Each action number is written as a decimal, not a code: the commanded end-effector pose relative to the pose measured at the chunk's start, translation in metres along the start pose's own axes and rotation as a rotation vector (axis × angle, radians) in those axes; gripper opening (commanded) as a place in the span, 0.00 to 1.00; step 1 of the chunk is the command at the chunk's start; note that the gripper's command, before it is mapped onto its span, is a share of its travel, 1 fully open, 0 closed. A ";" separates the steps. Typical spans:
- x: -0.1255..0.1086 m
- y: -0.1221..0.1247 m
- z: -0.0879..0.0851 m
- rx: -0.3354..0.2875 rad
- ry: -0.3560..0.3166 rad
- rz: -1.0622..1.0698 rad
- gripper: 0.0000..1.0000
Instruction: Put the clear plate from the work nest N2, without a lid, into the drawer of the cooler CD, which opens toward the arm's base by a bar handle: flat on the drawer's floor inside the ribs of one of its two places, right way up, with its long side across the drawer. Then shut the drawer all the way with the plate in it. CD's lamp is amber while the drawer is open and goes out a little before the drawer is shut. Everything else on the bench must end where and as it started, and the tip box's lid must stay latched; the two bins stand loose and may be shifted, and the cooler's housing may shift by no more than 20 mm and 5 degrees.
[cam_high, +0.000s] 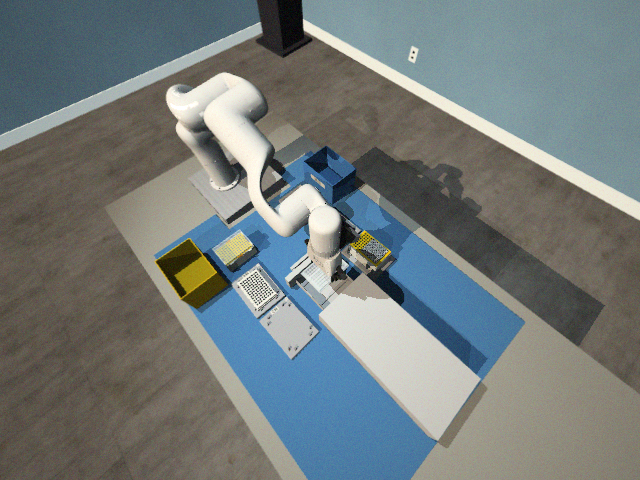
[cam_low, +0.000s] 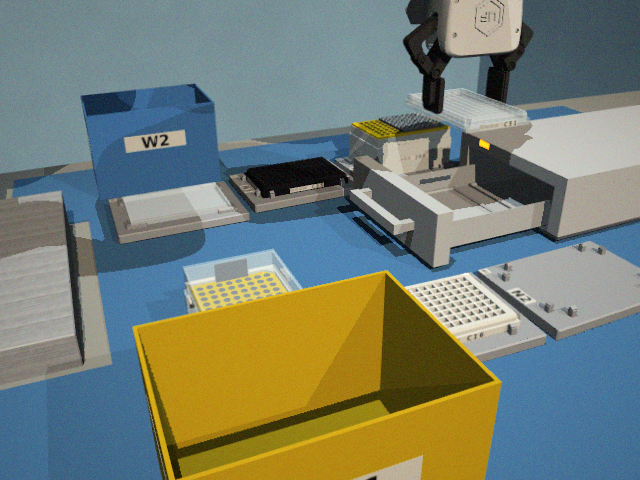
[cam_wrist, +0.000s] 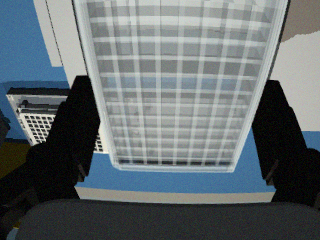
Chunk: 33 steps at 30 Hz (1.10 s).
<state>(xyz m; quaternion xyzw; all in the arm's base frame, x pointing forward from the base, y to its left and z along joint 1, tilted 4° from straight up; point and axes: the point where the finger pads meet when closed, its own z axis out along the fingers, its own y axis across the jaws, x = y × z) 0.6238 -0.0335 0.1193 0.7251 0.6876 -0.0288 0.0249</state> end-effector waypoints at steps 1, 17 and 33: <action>0.000 0.001 -0.003 -0.006 0.000 0.000 0.00; 0.000 0.001 -0.003 -0.006 0.000 0.000 0.00; -0.001 0.001 0.011 -0.006 0.000 0.000 0.00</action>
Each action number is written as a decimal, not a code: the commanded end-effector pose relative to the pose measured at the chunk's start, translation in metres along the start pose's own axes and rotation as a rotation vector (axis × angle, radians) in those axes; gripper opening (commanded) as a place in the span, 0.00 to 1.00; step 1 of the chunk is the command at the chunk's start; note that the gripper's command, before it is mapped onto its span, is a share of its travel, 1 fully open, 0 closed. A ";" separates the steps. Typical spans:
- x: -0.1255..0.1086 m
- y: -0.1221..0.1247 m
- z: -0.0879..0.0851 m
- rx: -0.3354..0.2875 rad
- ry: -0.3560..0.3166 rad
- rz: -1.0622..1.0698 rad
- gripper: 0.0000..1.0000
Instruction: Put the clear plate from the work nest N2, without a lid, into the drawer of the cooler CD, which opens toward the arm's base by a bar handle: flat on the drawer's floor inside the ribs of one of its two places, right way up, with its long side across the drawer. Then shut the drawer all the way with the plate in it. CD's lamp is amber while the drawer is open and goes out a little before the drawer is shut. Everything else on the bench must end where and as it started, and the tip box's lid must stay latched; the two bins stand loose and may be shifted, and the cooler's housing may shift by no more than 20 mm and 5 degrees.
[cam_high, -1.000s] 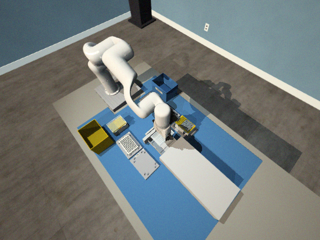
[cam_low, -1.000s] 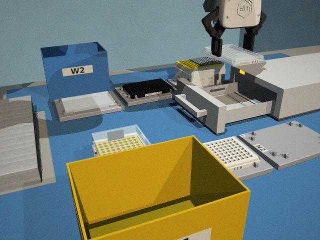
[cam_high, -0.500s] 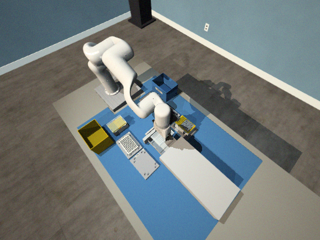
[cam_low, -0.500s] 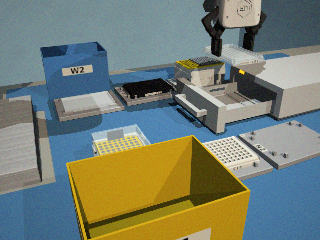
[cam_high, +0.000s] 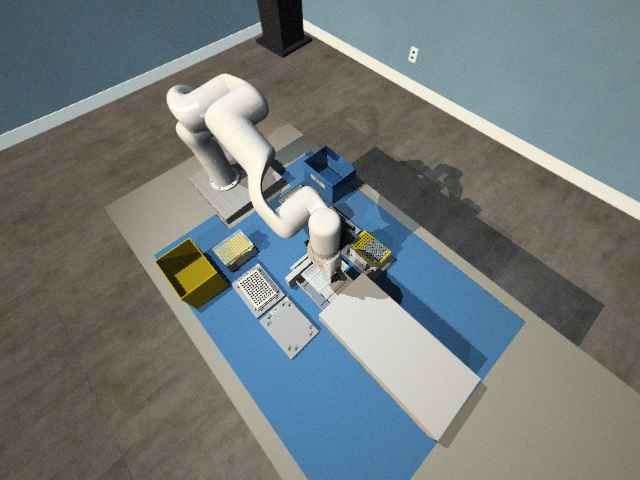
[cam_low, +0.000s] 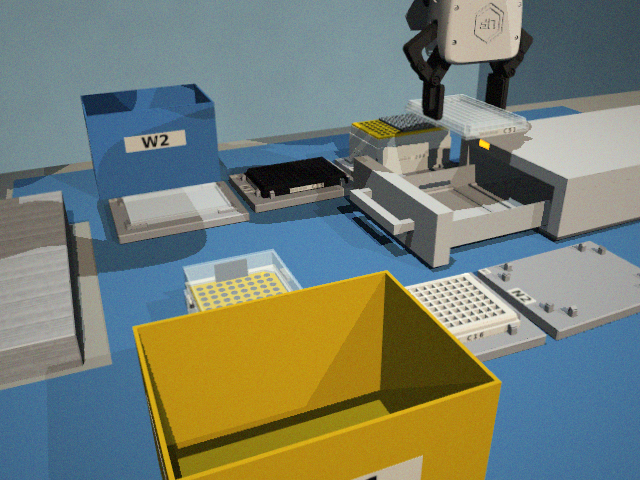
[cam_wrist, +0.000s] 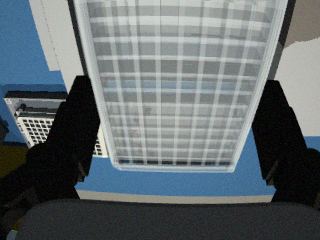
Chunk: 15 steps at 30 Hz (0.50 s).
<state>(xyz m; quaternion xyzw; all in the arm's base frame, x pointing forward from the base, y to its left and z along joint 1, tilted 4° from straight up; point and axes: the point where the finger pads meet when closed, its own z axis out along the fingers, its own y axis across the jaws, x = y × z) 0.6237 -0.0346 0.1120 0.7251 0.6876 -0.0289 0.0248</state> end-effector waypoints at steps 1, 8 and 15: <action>0.000 0.002 0.005 -0.006 0.000 0.000 0.00; 0.000 0.002 0.013 -0.006 0.000 0.000 0.00; 0.000 0.002 0.025 -0.006 0.000 0.000 0.00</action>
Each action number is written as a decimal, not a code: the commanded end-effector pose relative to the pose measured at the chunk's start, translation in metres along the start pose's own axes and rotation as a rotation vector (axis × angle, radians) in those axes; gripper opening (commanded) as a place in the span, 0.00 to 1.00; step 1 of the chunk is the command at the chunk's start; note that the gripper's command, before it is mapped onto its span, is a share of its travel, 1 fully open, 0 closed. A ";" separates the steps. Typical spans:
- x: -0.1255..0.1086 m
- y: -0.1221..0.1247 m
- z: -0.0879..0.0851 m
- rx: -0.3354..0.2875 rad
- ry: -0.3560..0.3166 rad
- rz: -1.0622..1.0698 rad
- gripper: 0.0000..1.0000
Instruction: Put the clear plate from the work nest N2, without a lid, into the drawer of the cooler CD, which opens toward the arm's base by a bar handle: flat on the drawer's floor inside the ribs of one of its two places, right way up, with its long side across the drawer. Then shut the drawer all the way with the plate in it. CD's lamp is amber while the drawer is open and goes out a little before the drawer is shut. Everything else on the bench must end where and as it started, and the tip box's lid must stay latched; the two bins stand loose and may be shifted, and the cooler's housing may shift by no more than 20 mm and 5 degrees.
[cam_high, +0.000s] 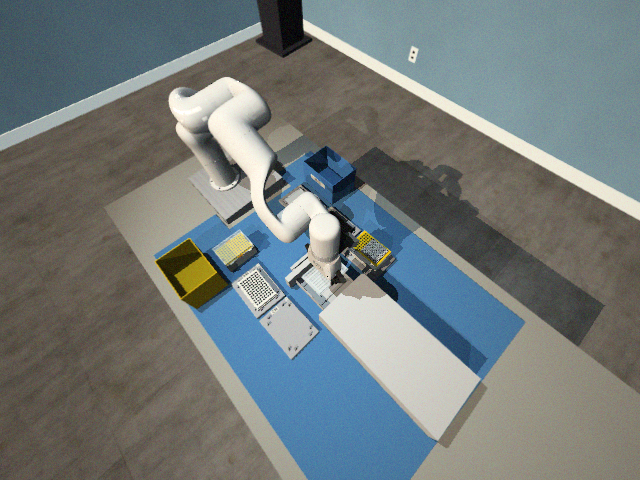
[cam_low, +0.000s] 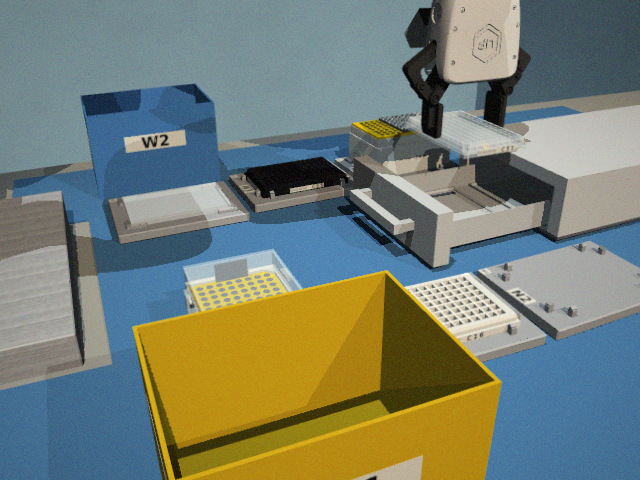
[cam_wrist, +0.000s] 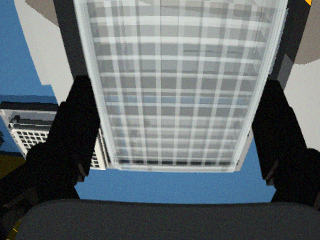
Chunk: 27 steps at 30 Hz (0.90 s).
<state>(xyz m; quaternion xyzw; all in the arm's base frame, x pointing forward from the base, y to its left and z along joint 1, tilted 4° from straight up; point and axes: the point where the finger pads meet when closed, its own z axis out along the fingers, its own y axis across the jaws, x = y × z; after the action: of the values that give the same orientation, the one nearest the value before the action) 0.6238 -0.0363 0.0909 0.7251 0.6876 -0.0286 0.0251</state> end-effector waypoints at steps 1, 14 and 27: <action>0.000 0.001 0.006 -0.005 0.000 0.000 0.00; 0.000 0.001 0.024 -0.005 0.000 0.000 0.00; 0.000 0.002 0.042 -0.005 0.000 0.000 0.00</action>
<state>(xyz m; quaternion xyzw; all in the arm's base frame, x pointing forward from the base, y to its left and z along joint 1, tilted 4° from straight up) 0.6231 -0.0394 0.0493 0.7251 0.6876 -0.0290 0.0247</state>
